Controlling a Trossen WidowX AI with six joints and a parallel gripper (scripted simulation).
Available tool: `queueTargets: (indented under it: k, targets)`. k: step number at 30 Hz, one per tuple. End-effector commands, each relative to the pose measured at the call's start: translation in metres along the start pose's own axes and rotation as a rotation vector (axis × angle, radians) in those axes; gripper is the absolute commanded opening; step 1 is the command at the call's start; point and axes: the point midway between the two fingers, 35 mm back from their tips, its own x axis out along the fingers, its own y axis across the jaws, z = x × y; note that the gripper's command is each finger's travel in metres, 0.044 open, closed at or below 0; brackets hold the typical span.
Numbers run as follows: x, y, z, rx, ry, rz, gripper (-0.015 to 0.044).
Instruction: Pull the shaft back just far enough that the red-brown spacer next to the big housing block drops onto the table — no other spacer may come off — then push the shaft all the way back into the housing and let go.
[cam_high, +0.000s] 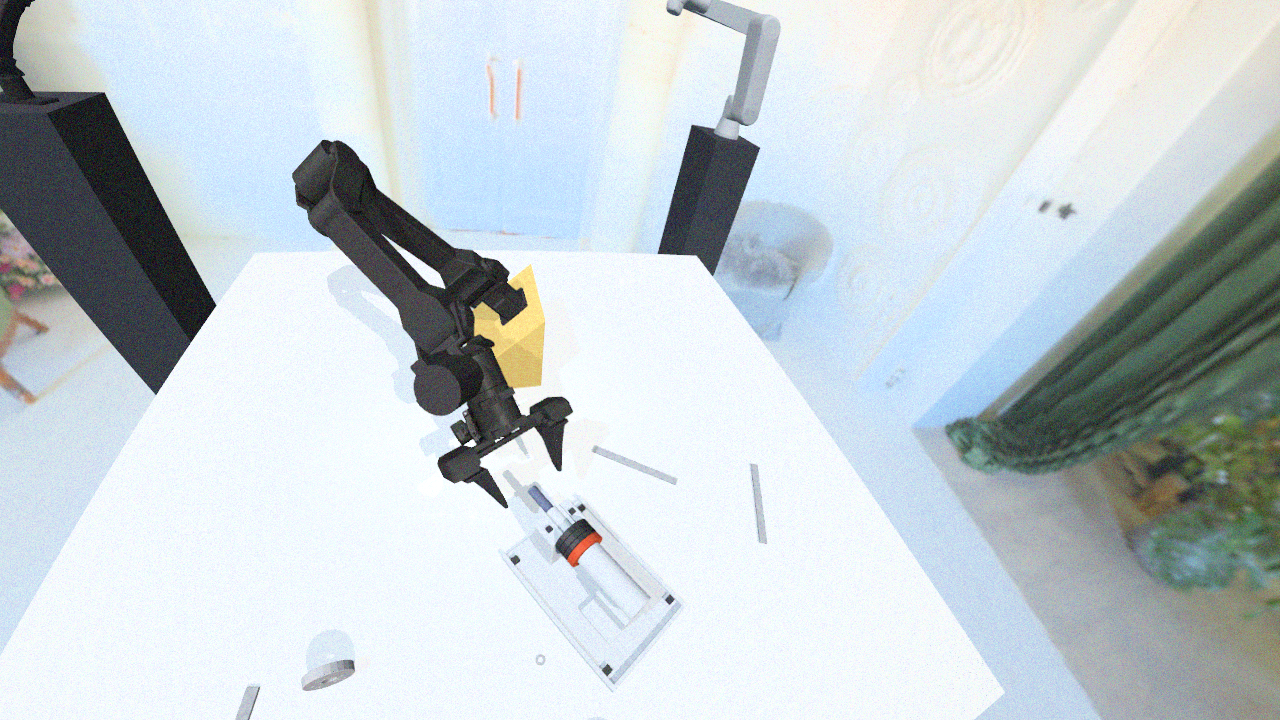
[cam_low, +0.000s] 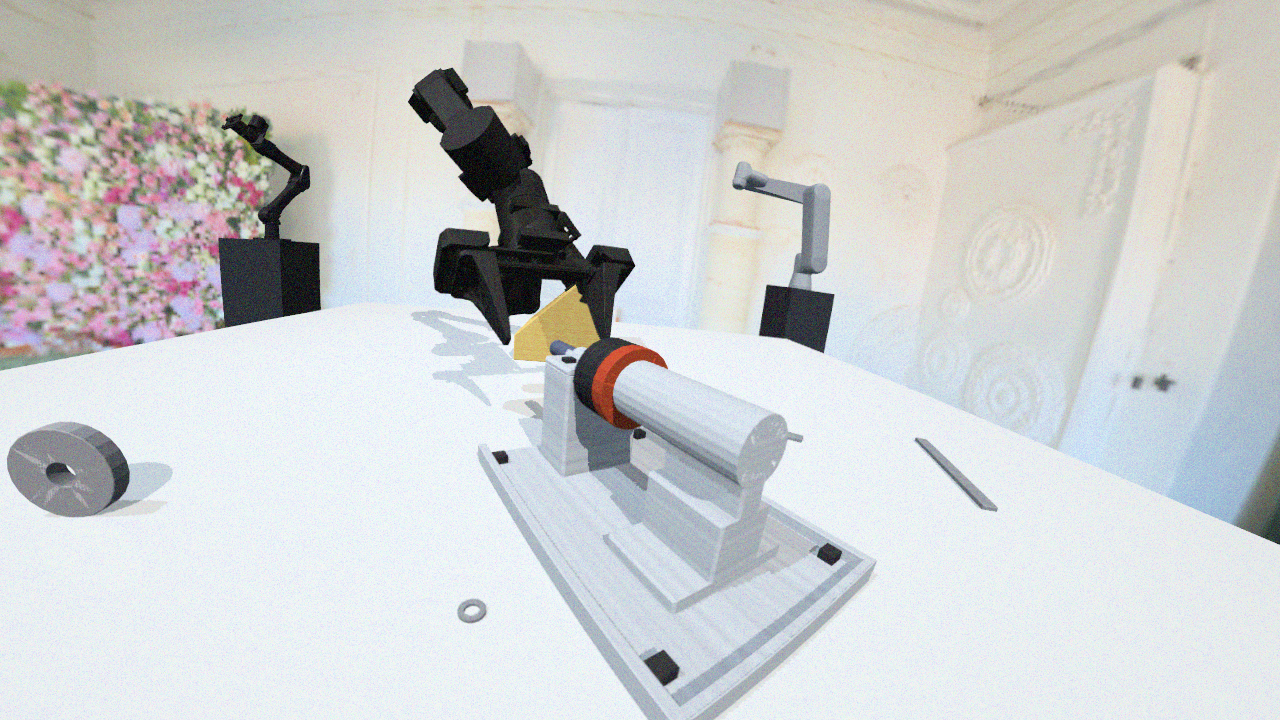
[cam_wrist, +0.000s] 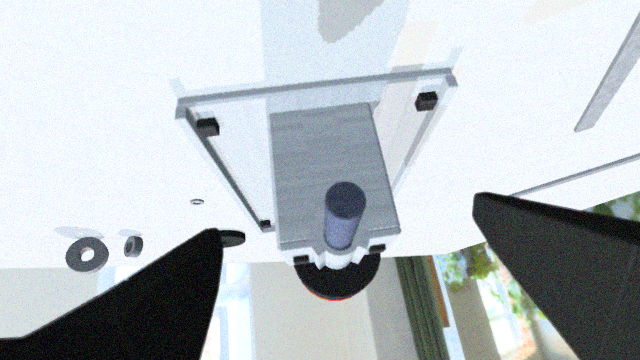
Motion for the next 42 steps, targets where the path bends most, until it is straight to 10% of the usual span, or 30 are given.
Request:
queueTargets:
  k: [1, 42]
  targets:
    - [0.006, 0.001, -0.002, -0.003, 0.006, 0.001, 0.044]
    - [0.027, 0.001, -0.001, -0.003, 0.007, 0.002, 0.044]
